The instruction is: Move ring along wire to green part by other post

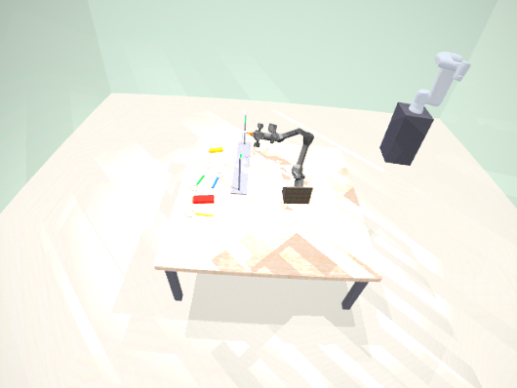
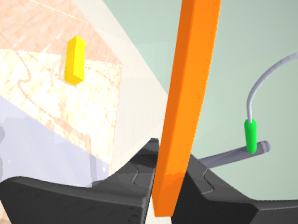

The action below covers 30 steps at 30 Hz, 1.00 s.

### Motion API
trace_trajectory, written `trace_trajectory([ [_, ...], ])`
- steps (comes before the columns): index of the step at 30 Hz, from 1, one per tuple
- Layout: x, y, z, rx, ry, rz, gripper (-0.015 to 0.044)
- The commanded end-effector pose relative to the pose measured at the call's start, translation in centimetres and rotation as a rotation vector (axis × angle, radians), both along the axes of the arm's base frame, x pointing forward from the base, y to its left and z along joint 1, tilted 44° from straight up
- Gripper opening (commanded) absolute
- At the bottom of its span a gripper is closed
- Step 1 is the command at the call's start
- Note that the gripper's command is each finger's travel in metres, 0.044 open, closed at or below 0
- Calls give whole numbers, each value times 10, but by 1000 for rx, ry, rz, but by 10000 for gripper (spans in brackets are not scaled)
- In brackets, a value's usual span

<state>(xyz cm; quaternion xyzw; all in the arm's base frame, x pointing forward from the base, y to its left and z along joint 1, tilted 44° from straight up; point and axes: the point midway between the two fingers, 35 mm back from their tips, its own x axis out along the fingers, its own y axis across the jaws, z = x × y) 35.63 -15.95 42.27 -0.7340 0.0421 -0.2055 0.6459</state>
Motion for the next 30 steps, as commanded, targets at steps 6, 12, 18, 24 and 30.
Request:
trace_trajectory([
  [6,2,0,-33,211,32,14,-150],
  [12,3,4,-56,357,56,23,-150],
  [18,3,10,-77,497,79,33,-150],
  [24,3,19,-96,624,100,41,-150],
  [30,3,29,-112,729,117,48,-150],
])
